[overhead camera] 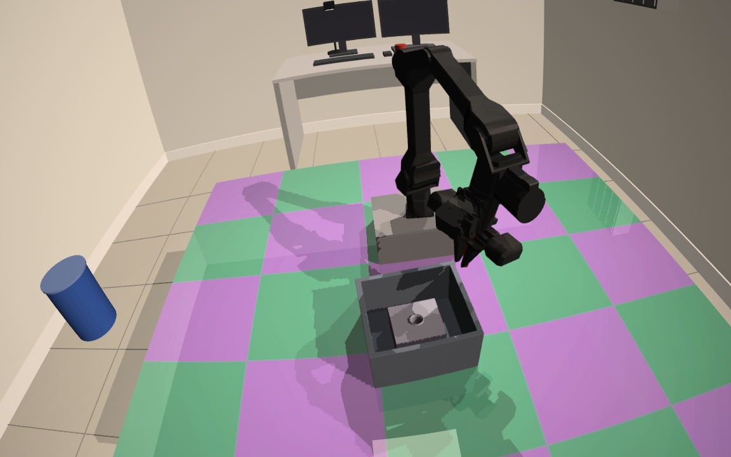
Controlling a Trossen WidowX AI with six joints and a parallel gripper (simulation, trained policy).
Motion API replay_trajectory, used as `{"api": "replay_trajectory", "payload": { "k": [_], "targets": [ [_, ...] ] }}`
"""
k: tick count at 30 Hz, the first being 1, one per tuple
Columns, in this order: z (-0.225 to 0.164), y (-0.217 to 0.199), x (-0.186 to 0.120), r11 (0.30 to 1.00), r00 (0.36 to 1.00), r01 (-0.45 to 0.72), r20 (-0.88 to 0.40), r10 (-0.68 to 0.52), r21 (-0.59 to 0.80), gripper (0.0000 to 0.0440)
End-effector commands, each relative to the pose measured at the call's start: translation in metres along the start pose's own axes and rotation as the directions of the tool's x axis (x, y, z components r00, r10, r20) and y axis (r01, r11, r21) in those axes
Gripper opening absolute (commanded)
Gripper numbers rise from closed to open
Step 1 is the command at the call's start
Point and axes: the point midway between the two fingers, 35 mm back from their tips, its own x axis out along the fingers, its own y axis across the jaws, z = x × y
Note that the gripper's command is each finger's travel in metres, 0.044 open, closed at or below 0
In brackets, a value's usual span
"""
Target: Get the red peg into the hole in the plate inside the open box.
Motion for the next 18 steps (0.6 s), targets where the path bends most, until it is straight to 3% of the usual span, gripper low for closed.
{"api": "replay_trajectory", "payload": {
  "k": [1,18],
  "targets": [
    [0.016,0.003,0.000,1.000,1.000,-0.010,0.010,0.010,0.020,0.0000],
    [0.088,0.004,0.038,0.999,0.999,-0.028,-0.020,0.028,0.035,0.0000]
  ]
}}
